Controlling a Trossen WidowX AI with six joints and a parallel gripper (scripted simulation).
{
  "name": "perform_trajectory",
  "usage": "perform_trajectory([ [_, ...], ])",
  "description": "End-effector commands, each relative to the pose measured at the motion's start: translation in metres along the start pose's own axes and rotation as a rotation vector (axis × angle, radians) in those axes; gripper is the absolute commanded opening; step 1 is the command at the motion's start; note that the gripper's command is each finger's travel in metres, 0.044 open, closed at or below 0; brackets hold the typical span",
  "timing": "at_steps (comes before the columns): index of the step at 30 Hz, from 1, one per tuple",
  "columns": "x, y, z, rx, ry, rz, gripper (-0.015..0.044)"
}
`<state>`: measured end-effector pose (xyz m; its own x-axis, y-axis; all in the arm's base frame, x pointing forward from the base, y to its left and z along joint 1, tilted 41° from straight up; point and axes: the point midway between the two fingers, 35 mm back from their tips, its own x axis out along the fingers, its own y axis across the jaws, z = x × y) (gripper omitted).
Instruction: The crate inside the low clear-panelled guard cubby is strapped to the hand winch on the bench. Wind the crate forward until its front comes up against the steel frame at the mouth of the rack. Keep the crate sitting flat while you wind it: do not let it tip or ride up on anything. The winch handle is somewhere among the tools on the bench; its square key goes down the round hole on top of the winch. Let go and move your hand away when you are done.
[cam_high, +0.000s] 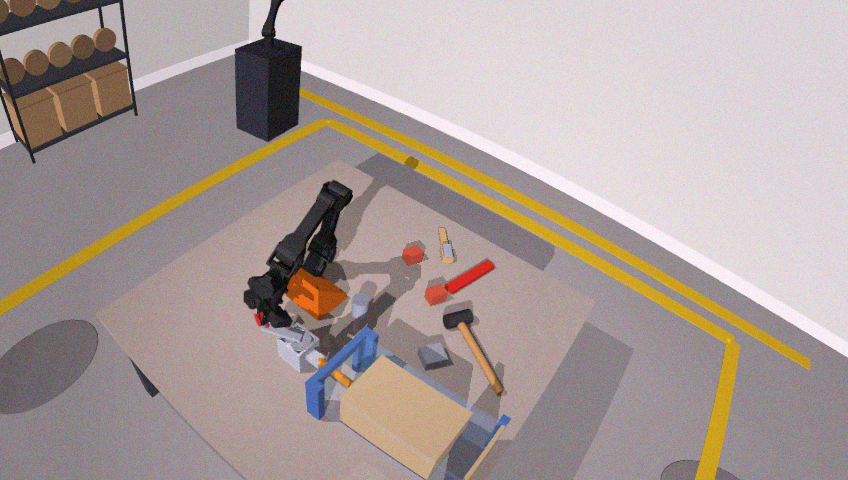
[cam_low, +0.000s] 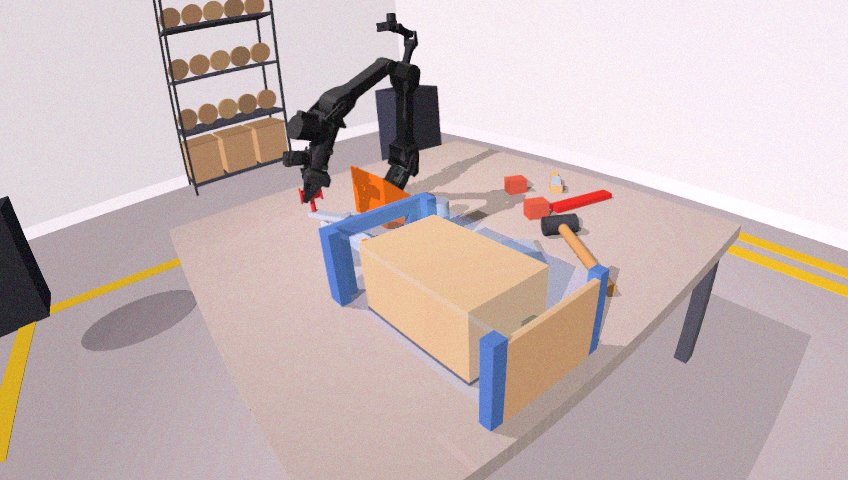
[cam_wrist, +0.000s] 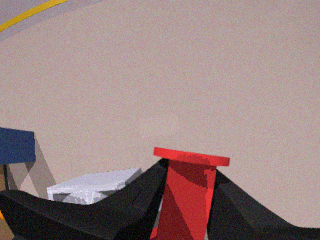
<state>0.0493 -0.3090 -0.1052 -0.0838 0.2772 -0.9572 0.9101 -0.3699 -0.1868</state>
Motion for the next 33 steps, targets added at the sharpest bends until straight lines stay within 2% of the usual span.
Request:
perform_trajectory([
  [1, 0.004, 0.011, 0.004, -0.002, -0.001, 0.019, 0.0000],
  [33, 0.010, 0.048, 0.021, -0.002, -0.002, 0.022, 0.0000],
])
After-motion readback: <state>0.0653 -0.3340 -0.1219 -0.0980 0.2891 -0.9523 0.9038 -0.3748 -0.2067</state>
